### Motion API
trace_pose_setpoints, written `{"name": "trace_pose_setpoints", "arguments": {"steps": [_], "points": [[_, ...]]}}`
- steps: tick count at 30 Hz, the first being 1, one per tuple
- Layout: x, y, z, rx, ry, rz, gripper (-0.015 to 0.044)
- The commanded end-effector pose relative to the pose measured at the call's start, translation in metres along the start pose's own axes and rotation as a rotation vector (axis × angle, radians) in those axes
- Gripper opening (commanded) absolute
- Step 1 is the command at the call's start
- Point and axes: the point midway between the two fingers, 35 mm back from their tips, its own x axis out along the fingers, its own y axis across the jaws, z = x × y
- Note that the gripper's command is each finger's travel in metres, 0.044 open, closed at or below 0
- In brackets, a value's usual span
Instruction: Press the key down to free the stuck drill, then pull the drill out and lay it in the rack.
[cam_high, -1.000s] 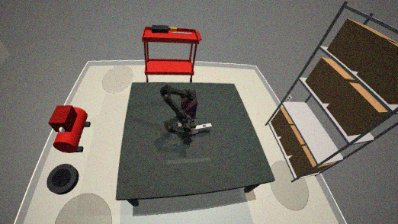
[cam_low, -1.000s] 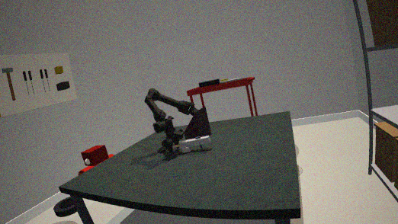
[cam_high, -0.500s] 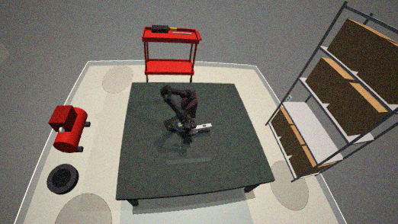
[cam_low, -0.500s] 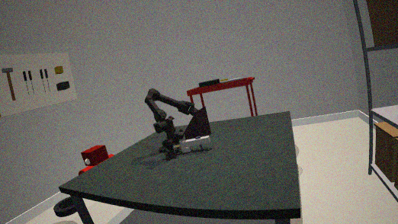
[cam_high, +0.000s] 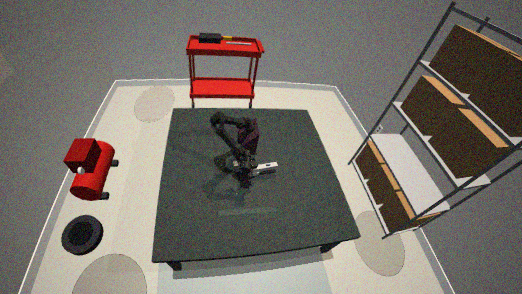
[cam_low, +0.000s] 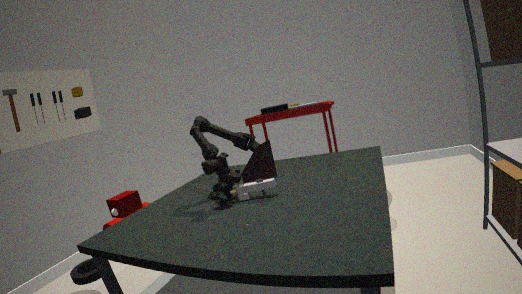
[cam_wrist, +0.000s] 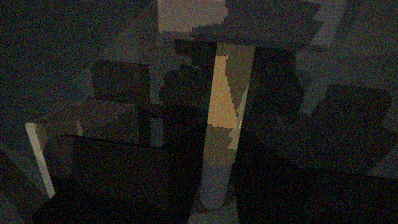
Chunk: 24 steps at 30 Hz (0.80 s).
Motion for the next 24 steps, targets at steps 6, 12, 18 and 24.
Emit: {"name": "trace_pose_setpoints", "arguments": {"steps": [6,12,18,24], "points": [[-0.0005,0.0003,-0.0003,0.000,0.000,0.001,0.0000],[-0.0022,0.0020,-0.0002,0.000,-0.002,0.004,0.0000],[-0.0033,0.0026,-0.0002,0.000,-0.002,0.004,0.0000],[-0.0018,0.0023,-0.0046,0.000,-0.001,0.004,0.0000]]}}
